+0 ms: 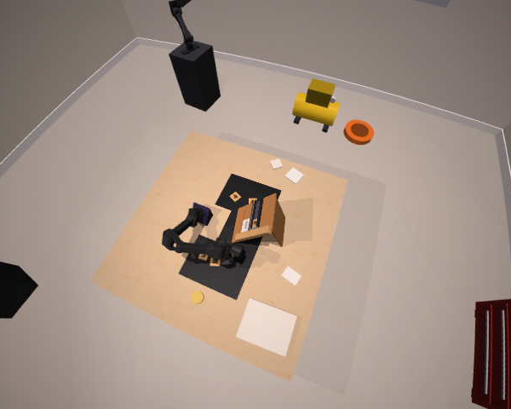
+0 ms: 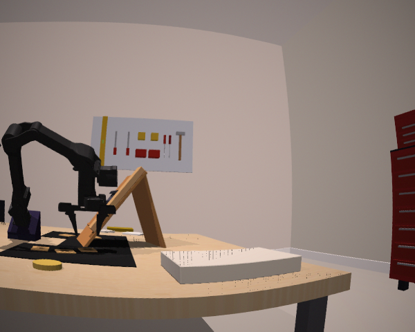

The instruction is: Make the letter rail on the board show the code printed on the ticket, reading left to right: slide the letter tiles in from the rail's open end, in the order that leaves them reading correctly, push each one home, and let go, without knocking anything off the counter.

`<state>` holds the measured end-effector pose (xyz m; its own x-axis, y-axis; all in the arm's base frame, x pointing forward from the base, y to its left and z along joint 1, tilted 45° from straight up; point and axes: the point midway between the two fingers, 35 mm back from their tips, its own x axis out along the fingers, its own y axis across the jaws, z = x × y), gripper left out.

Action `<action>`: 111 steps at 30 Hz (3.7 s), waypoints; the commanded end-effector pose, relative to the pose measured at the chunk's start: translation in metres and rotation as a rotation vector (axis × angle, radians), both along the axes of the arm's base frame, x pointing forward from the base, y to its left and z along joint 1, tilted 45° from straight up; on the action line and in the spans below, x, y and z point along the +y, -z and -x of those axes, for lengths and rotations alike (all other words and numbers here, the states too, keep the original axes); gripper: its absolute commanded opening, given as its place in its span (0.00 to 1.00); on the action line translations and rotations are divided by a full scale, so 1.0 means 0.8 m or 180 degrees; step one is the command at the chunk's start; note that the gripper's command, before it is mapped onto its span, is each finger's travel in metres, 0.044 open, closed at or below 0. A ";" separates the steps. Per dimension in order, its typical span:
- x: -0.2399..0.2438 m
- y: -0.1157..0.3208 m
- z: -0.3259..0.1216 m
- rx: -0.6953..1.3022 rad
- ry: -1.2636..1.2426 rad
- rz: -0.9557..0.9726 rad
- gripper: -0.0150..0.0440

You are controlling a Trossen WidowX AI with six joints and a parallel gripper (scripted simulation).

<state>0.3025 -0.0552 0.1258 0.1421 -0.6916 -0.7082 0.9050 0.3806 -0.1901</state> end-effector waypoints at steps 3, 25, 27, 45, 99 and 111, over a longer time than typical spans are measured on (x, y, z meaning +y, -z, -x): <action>-0.024 0.021 -0.002 0.0024 0.0018 0.0025 0.83; -0.039 0.036 -0.006 0.0023 0.0018 0.0028 0.83; -0.041 0.038 -0.007 0.0022 0.0018 0.0028 0.83; -0.041 0.038 -0.006 0.0022 0.0018 0.0028 0.68; 0.088 -0.032 -0.053 -0.0924 -0.0498 -0.0623 0.25; 0.173 -0.071 -0.062 -0.1450 -0.0902 -0.1137 0.25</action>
<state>0.3533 0.0705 0.1787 0.6016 -0.3525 -0.7168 0.7413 0.5806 0.3366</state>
